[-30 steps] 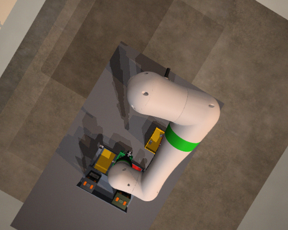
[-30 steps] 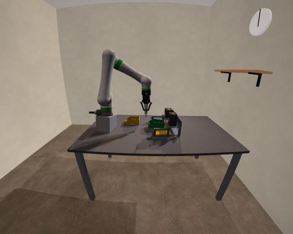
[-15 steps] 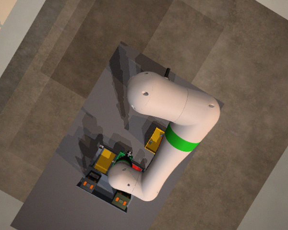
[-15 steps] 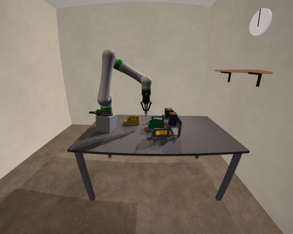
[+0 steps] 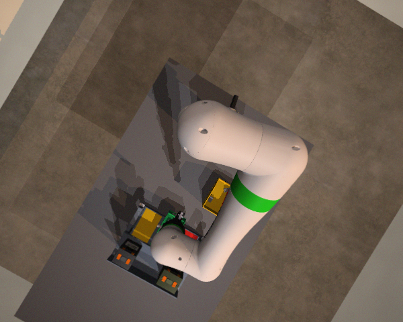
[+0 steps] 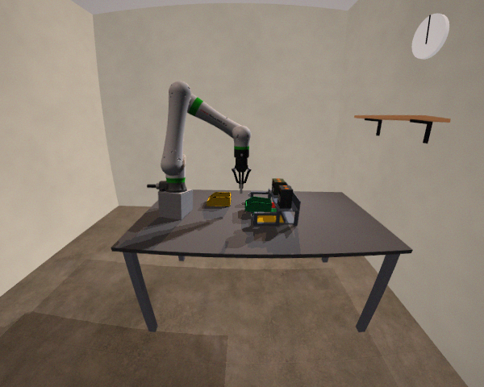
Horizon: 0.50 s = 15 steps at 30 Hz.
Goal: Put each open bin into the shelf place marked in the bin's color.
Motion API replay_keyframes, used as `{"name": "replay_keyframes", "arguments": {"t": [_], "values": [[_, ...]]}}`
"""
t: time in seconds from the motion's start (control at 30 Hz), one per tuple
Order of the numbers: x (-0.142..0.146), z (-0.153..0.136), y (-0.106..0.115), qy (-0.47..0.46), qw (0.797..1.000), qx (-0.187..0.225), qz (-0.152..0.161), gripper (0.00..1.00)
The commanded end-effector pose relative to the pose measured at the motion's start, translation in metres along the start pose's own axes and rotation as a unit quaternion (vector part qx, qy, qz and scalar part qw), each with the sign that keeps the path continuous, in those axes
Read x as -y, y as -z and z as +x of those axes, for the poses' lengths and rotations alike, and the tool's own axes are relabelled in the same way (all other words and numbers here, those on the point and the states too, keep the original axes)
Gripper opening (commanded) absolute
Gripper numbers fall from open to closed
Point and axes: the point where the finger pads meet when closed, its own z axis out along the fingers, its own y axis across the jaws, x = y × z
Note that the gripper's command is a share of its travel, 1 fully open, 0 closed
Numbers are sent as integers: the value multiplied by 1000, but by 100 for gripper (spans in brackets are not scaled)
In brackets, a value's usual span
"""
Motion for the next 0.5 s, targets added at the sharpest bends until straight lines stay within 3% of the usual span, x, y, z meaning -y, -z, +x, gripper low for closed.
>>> {"name": "replay_keyframes", "arguments": {"t": [0.0,0.47], "values": [[0,0,0,0,1000,0,0,0],[0,0,-11,0,1000,0,0,0]]}}
